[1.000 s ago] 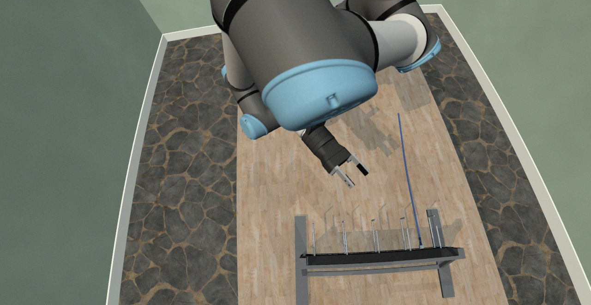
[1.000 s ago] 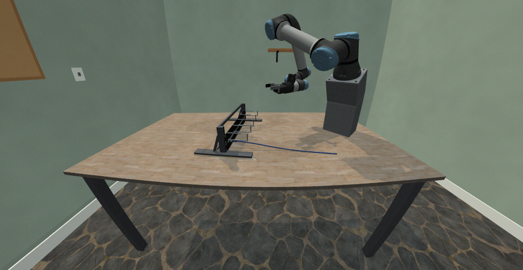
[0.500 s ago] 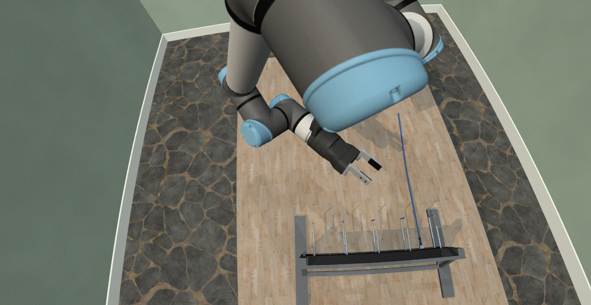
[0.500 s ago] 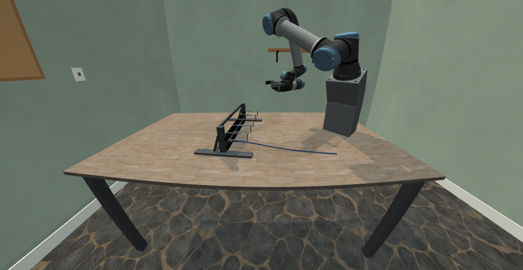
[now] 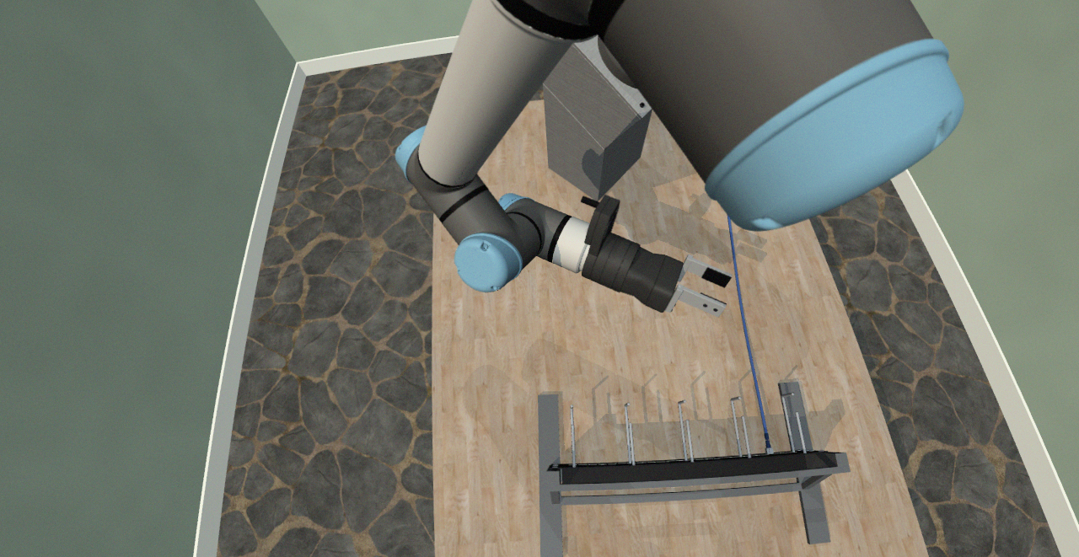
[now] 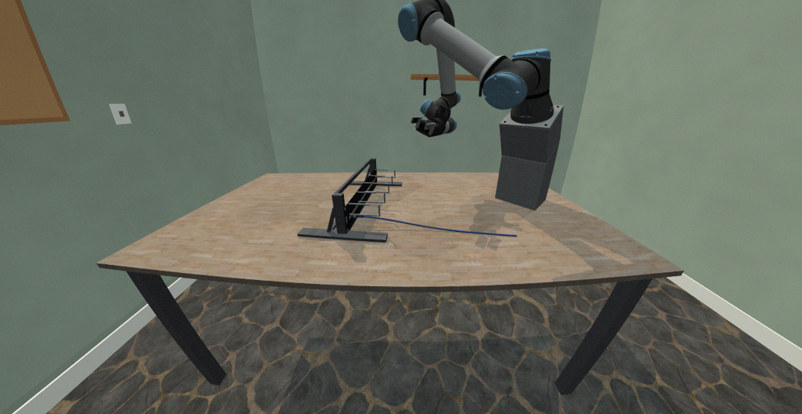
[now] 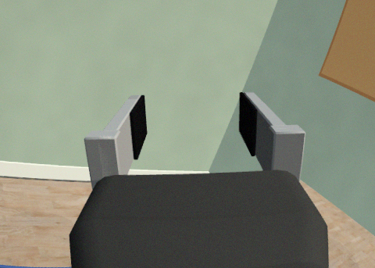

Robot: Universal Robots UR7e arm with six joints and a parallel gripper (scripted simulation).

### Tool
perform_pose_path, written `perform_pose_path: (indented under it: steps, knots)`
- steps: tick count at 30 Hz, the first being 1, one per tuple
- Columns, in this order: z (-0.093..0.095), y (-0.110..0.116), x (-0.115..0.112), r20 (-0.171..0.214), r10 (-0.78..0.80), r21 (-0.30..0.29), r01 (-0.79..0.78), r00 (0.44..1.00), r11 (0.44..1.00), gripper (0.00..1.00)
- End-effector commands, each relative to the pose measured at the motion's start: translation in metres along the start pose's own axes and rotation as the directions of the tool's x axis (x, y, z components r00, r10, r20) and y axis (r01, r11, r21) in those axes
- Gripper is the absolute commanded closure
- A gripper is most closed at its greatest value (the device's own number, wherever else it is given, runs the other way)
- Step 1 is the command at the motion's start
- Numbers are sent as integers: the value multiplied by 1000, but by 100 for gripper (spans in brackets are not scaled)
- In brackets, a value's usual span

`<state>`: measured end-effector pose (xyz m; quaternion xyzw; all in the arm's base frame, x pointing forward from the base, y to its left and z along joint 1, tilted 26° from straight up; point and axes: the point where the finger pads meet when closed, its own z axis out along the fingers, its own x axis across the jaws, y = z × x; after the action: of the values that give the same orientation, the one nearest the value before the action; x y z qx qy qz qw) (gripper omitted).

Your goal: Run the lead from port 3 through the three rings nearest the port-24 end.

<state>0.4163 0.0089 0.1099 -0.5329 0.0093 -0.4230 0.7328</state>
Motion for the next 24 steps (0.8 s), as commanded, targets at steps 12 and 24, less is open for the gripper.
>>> perform_pose_path:
  steps: [12,24]
  knots:
    - [20,-34,-48,346,-127,132,86,929,988,0]
    - [20,-45,-75,548,-206,198,114,811,974,0]
